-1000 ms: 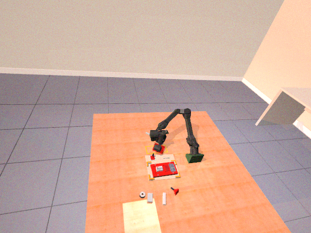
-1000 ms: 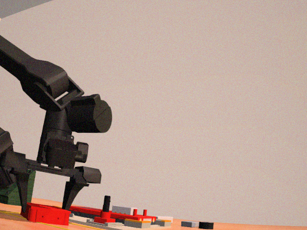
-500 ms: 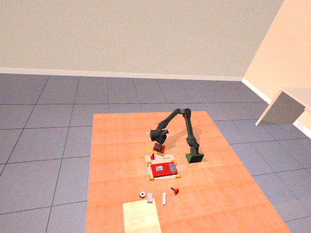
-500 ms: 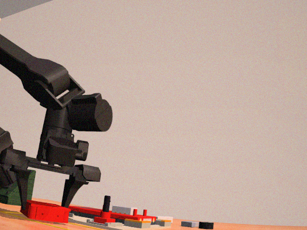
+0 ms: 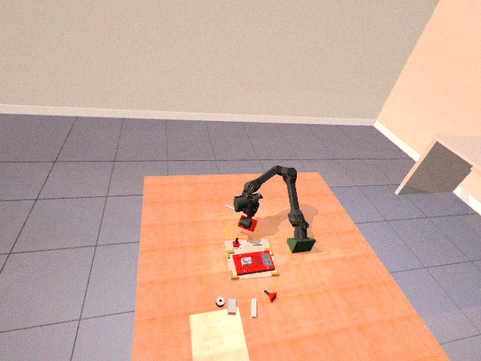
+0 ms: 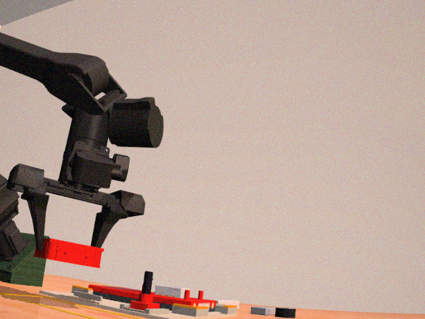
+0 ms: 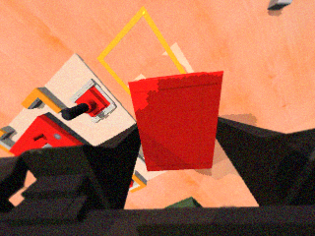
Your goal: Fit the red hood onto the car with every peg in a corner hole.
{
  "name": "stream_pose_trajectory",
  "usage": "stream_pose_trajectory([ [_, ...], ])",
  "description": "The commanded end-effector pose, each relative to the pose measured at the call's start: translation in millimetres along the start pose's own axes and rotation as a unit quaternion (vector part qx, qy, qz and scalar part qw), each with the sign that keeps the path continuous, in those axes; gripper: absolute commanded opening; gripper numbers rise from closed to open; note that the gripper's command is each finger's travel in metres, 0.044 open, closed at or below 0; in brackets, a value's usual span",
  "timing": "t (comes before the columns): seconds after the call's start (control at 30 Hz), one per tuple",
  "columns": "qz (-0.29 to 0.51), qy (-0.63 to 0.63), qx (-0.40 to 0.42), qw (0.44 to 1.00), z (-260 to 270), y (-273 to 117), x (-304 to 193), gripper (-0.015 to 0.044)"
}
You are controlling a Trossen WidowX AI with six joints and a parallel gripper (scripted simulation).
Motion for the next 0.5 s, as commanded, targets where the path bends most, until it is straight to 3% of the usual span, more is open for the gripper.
stream_pose_trajectory([
  [0.0,0.0,0.004,0.003,1.0,1,-15,1,0.0],
  [0.47,-0.001,-0.002,0.003,1.0,2,-39,0,0.0],
])
Point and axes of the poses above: the point midway between the two fingers, 35 mm back from their tips, its own y axis out along the fingers, its own z axis across the jaws, x = y × z, the point moved 1 cm from there along -y, back along the fingers, and after that the axes turned 15 degrees about y, right-handed, at the moved point
